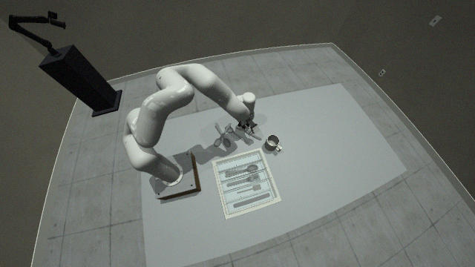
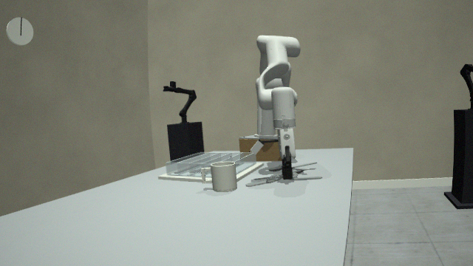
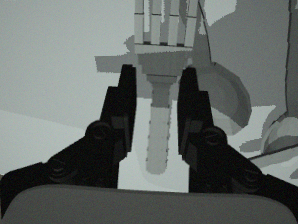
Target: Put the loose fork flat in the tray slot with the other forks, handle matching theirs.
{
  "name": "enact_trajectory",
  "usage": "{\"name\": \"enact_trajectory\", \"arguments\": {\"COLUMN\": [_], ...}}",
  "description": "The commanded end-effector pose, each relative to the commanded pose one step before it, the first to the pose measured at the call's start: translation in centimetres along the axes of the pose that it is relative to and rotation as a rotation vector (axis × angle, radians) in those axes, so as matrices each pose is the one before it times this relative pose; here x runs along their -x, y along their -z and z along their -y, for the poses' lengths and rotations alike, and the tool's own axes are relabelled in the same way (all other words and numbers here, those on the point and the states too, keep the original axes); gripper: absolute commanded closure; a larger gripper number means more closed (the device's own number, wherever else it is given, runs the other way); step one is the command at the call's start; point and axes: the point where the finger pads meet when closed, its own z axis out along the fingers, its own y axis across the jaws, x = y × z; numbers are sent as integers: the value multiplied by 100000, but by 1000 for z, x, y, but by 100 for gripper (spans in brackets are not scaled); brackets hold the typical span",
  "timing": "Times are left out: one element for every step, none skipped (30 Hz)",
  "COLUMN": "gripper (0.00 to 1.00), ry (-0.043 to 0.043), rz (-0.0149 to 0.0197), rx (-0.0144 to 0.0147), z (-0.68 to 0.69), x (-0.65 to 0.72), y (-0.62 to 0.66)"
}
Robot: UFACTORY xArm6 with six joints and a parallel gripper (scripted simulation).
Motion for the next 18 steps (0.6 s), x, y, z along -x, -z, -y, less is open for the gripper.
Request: {"name": "enact_trajectory", "arguments": {"gripper": [72, 72, 72, 72, 72, 72, 72, 72, 72, 72, 72, 72, 72, 72, 72, 72, 72, 72], "ry": [-86, 0, 0, 0, 0, 0, 0, 0, 0, 0, 0, 0, 0, 0, 0, 0, 0, 0], "rz": [-37, 0, 0, 0, 0, 0, 0, 0, 0, 0, 0, 0, 0, 0, 0, 0, 0, 0], "rx": [279, 0, 0, 0, 0, 0, 0, 0, 0, 0, 0, 0, 0, 0, 0, 0, 0, 0], "z": [-109, 0, 0, 0, 0, 0, 0, 0, 0, 0, 0, 0, 0, 0, 0, 0, 0, 0], "x": [-75, 0, 0, 0, 0, 0, 0, 0, 0, 0, 0, 0, 0, 0, 0, 0, 0, 0], "y": [-547, -97, -91, -84, 0, 0, -76, -69, -61, -53, -44, -37, -29, -22, -15, -10, -5, -2]}}
